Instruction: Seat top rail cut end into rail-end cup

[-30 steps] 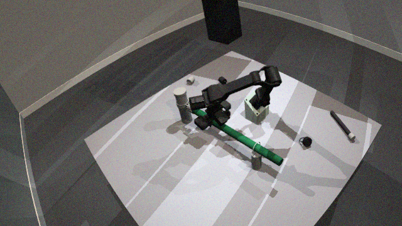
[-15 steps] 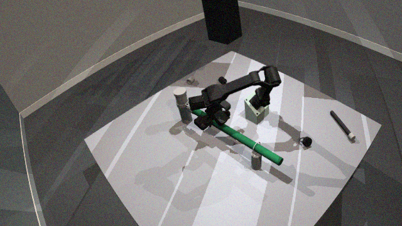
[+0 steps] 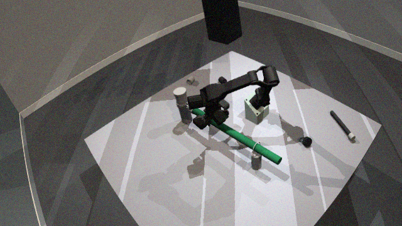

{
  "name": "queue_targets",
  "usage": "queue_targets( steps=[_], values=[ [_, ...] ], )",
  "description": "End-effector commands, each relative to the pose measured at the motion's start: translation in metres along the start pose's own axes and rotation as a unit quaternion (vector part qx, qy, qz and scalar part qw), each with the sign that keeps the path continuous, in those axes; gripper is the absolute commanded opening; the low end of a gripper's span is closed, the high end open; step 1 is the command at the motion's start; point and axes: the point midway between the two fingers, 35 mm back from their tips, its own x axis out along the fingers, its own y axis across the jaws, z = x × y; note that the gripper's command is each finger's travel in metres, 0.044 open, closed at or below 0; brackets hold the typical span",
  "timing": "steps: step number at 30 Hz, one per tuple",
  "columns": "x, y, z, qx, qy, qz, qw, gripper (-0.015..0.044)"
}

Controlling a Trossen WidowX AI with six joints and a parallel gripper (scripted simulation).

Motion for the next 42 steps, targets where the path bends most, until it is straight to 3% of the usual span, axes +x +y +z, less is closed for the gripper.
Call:
queue_targets(
  steps=[1, 42],
  values=[
    [-0.002, -0.001, -0.007, 0.002, 0.006, -0.003, 1.0, 0.0],
    [0.004, 0.0, -0.021, 0.0, 0.0, 0.0, 1.0, 0.0]
  ],
)
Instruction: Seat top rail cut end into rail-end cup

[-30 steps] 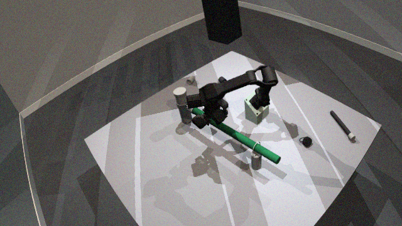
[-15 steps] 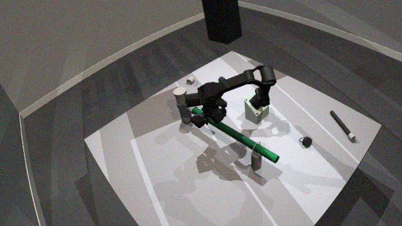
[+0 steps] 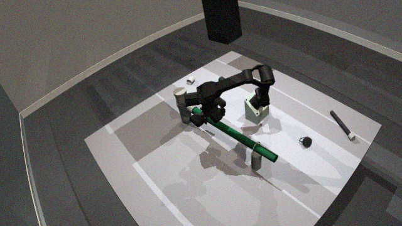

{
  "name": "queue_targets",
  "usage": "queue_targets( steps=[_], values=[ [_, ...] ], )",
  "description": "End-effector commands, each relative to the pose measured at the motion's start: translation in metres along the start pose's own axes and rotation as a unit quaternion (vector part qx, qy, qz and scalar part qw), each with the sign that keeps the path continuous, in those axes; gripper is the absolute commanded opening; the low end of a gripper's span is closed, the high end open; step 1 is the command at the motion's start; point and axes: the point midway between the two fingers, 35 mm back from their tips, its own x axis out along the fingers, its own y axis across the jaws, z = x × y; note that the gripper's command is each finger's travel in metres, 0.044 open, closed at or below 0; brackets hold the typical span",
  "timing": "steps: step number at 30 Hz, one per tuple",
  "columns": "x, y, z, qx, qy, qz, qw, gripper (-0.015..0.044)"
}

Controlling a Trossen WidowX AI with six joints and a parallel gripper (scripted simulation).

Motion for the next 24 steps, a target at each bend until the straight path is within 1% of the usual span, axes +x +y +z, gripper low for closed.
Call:
queue_targets(
  steps=[1, 6, 16, 22, 23, 24],
  values=[
    [0.0, 0.0, 0.0, 0.0, 0.0, 0.0, 1.0, 0.0],
    [0.0, 0.0, 0.0, 0.0, 0.0, 0.0, 1.0, 0.0],
    [-0.001, 0.0, 0.001, 0.0, 0.0, 0.0, 1.0, 0.0263],
    [-0.022, 0.0, 0.012, 0.0, 0.0, 0.0, 1.0, 0.042],
    [-0.026, 0.0, 0.015, 0.0, 0.0, 0.0, 1.0, 0.044],
    [-0.031, 0.0, 0.018, 0.0, 0.0, 0.0, 1.0, 0.044]
  ],
)
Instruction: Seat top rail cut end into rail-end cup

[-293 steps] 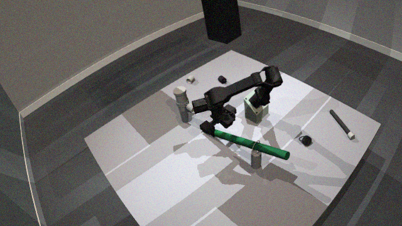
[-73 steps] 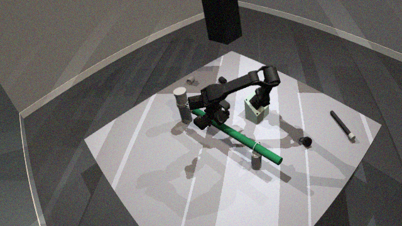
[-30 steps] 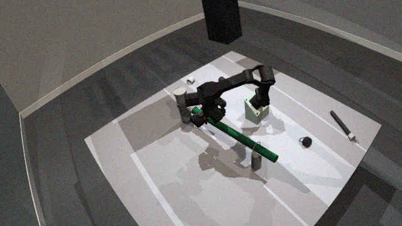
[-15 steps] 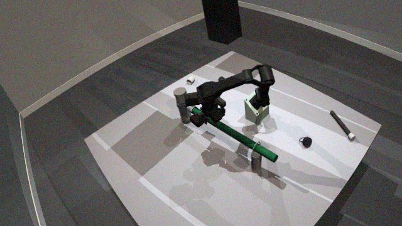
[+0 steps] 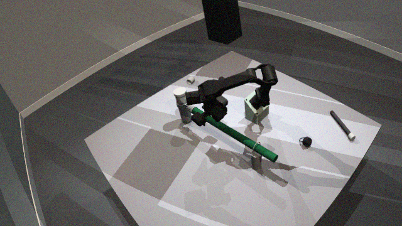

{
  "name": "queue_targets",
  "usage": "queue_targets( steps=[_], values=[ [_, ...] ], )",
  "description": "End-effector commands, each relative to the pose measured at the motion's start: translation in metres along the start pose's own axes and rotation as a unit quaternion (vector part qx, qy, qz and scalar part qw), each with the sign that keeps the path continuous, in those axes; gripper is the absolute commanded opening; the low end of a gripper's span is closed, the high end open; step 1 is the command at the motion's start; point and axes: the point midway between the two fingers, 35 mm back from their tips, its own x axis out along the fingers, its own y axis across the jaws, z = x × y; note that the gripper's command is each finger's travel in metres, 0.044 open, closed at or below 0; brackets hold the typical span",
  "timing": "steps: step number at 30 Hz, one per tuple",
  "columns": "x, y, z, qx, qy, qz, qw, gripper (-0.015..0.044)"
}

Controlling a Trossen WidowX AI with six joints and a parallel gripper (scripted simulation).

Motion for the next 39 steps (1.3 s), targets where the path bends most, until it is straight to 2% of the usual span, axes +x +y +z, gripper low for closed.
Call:
queue_targets(
  steps=[1, 7, 14, 39],
  values=[
    [-0.019, -0.001, 0.01, -0.001, 0.003, -0.006, 1.0, 0.044],
    [-0.029, -0.001, 0.014, -0.003, 0.005, -0.006, 1.0, 0.044],
    [-0.075, 0.004, 0.017, -0.003, 0.004, -0.005, 1.0, 0.044],
    [-0.075, 0.004, 0.017, -0.003, 0.004, -0.005, 1.0, 0.044]
  ],
)
